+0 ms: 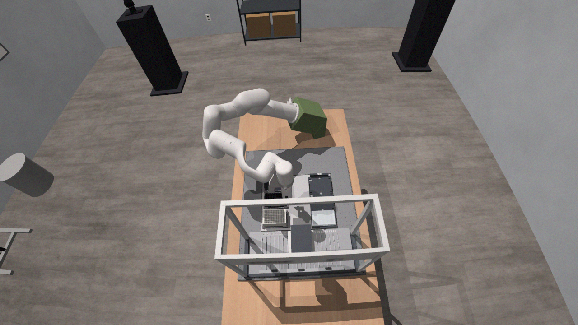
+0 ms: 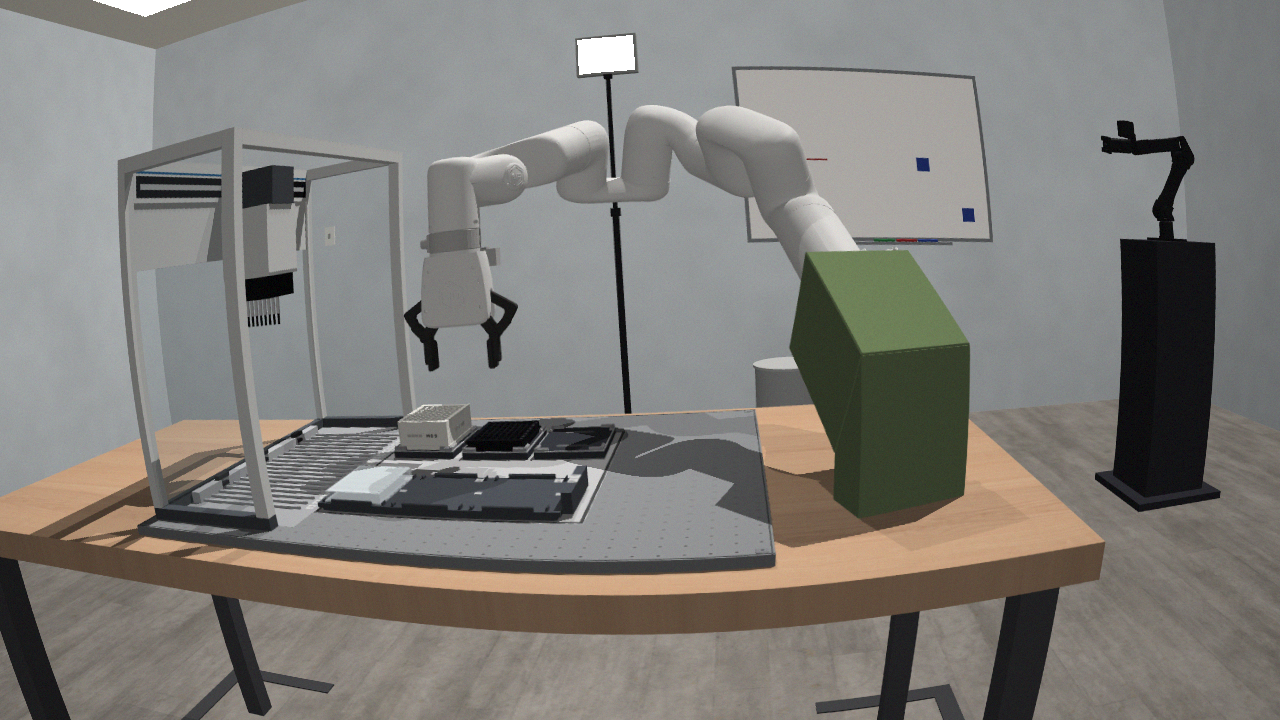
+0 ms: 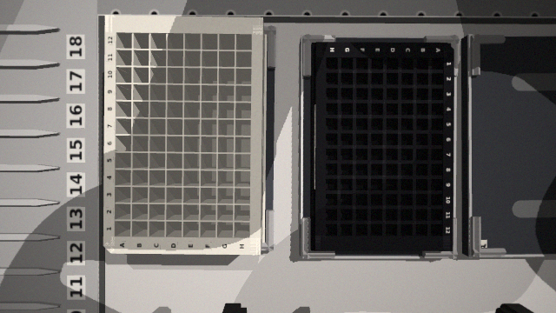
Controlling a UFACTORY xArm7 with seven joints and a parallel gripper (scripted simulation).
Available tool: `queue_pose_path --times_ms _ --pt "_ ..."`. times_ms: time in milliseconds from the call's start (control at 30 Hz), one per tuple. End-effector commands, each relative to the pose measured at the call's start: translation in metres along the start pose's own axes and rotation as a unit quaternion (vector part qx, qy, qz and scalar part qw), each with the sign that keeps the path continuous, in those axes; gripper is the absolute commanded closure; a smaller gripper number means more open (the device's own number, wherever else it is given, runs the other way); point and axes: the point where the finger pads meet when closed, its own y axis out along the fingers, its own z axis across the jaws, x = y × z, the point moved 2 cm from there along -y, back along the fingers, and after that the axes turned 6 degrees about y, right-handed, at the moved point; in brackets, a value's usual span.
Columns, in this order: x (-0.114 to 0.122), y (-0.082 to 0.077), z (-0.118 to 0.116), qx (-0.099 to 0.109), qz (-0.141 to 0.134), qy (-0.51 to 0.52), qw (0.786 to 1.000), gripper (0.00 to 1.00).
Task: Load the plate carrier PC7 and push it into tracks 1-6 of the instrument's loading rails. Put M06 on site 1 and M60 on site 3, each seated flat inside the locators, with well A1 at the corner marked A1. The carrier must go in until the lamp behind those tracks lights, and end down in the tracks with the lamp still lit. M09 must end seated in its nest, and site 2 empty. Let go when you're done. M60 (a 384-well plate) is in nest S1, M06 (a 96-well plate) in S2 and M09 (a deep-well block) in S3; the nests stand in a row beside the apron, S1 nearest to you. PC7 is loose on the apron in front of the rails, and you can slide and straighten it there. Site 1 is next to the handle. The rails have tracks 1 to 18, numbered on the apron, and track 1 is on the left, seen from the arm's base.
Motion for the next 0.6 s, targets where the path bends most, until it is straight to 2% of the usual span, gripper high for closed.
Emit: queue_pose_path --times_ms 0,100,167,433,567 --pt "-0.02 -0.004 0.006 -0.004 -0.004 0.0 1.0 0.0" --pt "-0.034 -0.004 0.011 -0.004 -0.004 0.0 1.0 0.0" --pt "-0.034 -0.004 0.011 -0.004 -0.004 0.0 1.0 0.0" --pt "-0.072 -0.003 0.024 -0.004 -0.003 0.0 1.0 0.0" --pt "-0.072 -0.003 0.024 -0.004 -0.003 0.0 1.0 0.0"
